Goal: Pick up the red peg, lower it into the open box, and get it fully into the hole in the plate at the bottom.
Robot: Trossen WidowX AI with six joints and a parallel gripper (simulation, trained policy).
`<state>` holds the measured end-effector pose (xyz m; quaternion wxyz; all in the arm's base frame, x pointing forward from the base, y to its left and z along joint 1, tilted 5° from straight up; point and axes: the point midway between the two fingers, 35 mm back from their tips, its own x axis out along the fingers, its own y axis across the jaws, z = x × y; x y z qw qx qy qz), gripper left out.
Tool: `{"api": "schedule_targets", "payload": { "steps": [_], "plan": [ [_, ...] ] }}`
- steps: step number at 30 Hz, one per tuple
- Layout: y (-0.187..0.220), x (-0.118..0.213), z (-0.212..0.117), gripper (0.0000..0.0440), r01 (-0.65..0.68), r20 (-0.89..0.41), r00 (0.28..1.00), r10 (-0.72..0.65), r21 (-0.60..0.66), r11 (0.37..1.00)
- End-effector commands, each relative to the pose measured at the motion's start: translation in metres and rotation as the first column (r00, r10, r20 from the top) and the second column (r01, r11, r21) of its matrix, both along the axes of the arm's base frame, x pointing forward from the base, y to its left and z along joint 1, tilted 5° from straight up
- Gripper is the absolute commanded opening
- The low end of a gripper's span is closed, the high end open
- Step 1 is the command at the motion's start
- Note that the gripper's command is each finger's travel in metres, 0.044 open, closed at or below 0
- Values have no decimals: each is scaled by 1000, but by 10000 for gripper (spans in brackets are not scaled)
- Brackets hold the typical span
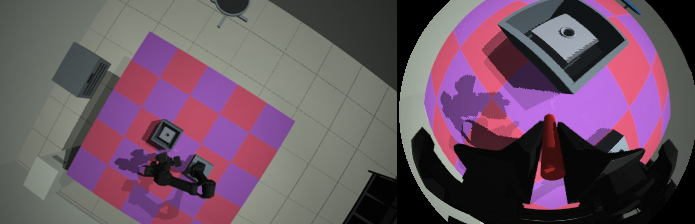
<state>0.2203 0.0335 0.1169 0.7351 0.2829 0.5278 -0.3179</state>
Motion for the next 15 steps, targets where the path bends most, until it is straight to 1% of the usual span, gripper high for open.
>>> {"api": "schedule_targets", "payload": {
  "steps": [1, 15],
  "plan": [
    [-9, 8, 10, 0, 4, 17, 1000, -4, -16, 1000],
    [-54, 36, 24, 0, 80, 46, 996, -79, -34, 996]
  ]
}}
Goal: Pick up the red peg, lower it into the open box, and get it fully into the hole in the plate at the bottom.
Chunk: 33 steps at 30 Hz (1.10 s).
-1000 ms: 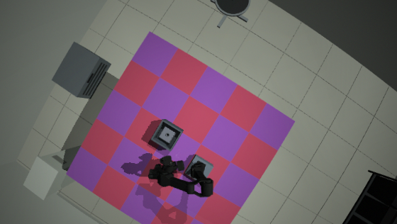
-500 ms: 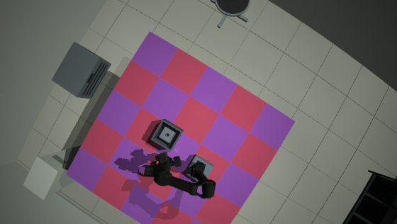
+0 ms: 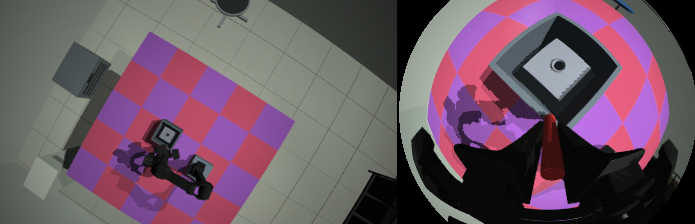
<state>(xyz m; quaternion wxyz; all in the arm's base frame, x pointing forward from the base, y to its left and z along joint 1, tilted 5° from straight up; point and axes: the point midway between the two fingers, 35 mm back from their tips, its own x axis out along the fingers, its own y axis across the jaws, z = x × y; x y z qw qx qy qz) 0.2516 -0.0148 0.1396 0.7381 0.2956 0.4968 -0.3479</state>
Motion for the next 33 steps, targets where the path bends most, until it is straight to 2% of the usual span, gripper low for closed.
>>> {"api": "schedule_targets", "payload": {
  "steps": [1, 19, 33],
  "plan": [
    [-9, 7, 1, 0, 13, 7, 1000, -13, -1, 1000],
    [-60, 38, -11, 5, 109, 25, 994, -109, 14, 994],
    [-77, 49, -43, 6, 123, -38, 992, -121, 40, 992]
  ]
}}
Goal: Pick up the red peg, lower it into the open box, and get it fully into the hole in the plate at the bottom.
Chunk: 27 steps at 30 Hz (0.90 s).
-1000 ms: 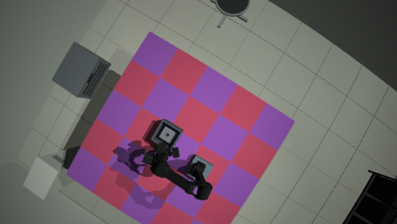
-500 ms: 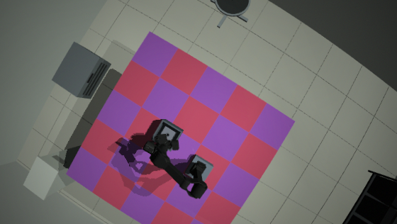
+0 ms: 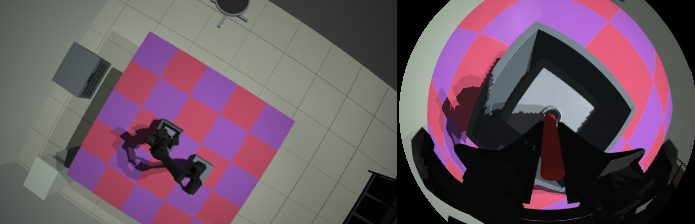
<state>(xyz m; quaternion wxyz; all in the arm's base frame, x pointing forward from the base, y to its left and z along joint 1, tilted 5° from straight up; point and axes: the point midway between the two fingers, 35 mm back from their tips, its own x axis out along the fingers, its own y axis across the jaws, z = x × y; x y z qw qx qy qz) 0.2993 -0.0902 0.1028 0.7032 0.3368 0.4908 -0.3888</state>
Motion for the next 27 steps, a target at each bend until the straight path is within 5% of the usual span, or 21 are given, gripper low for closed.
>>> {"api": "schedule_targets", "payload": {
  "steps": [1, 7, 27],
  "plan": [
    [-2, 1, -9, 18, -10, -21, 1000, 10, 7, 1000],
    [-8, 3, -20, 135, -39, -65, 997, 39, 7, 999],
    [-27, 34, -14, 103, -110, -123, 986, 112, 22, 994]
  ]
}}
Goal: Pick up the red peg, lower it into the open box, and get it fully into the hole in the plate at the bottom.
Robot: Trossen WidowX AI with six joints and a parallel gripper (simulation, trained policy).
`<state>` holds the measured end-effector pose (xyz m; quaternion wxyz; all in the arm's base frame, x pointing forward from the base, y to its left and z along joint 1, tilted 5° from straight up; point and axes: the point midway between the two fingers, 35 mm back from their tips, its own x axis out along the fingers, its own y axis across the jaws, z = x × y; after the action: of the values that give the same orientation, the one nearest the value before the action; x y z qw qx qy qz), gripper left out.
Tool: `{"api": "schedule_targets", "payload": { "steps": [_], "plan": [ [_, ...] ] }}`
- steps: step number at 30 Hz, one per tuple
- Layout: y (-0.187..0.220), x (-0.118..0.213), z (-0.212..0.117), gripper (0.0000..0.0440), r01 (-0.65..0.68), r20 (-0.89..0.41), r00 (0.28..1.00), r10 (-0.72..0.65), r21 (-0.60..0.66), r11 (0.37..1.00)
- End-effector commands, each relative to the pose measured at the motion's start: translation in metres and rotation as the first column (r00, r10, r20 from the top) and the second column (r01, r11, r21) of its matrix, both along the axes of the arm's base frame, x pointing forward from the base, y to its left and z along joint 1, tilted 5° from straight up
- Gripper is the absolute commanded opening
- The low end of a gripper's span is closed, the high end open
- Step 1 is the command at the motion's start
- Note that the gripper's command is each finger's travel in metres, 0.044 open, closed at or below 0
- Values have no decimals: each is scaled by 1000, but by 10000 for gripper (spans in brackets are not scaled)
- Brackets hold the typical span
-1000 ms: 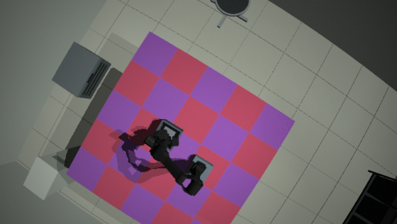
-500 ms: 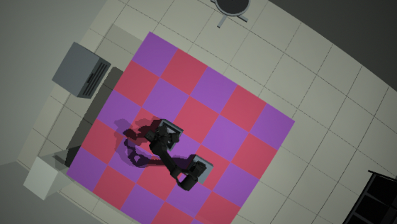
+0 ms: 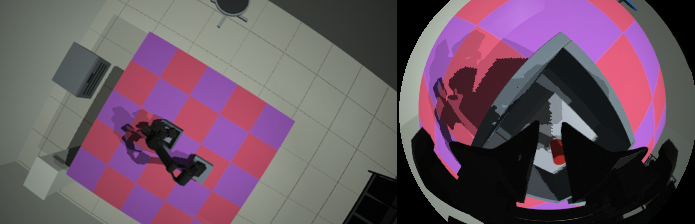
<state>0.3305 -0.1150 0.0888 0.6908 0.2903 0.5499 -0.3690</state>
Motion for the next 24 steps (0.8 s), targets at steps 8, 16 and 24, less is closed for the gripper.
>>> {"api": "schedule_targets", "payload": {
  "steps": [8, 16, 24],
  "plan": [
    [-13, 8, -3, 89, -19, -39, 999, 20, 20, 1000],
    [-25, 10, -8, 80, -20, -68, 997, 22, 37, 999],
    [-38, 9, -11, 74, -13, -89, 996, 18, 52, 999]
  ]
}}
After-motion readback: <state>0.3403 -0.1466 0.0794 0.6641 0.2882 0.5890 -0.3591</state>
